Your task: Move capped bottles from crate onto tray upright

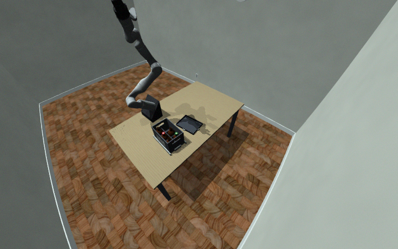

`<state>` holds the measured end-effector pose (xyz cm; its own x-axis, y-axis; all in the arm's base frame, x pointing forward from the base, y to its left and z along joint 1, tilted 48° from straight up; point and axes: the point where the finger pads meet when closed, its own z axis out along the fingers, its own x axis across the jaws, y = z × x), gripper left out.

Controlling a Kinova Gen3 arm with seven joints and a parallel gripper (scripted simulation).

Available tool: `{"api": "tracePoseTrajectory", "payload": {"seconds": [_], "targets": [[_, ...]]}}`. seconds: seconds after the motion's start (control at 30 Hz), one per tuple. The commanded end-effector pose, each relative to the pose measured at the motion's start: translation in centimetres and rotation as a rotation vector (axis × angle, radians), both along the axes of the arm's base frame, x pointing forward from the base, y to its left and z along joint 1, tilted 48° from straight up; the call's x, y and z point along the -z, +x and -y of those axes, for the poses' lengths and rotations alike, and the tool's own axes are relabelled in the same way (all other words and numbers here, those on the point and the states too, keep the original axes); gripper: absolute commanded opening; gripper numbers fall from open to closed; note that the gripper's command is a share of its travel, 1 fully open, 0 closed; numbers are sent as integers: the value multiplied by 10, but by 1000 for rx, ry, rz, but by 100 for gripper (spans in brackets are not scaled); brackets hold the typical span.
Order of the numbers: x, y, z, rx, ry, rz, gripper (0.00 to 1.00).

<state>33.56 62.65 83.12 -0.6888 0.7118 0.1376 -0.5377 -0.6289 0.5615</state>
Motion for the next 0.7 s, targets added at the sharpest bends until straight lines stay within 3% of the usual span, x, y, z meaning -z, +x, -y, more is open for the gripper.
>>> {"api": "tracePoseTrajectory", "payload": {"seconds": [0.0, 0.47, 0.57, 0.67], "targets": [[0, 2, 2, 12, 0, 1, 100], [0, 41, 28, 191, -7, 9, 100], [0, 34, 25, 176, -15, 20, 100], [0, 42, 30, 183, -13, 18, 100]]}}
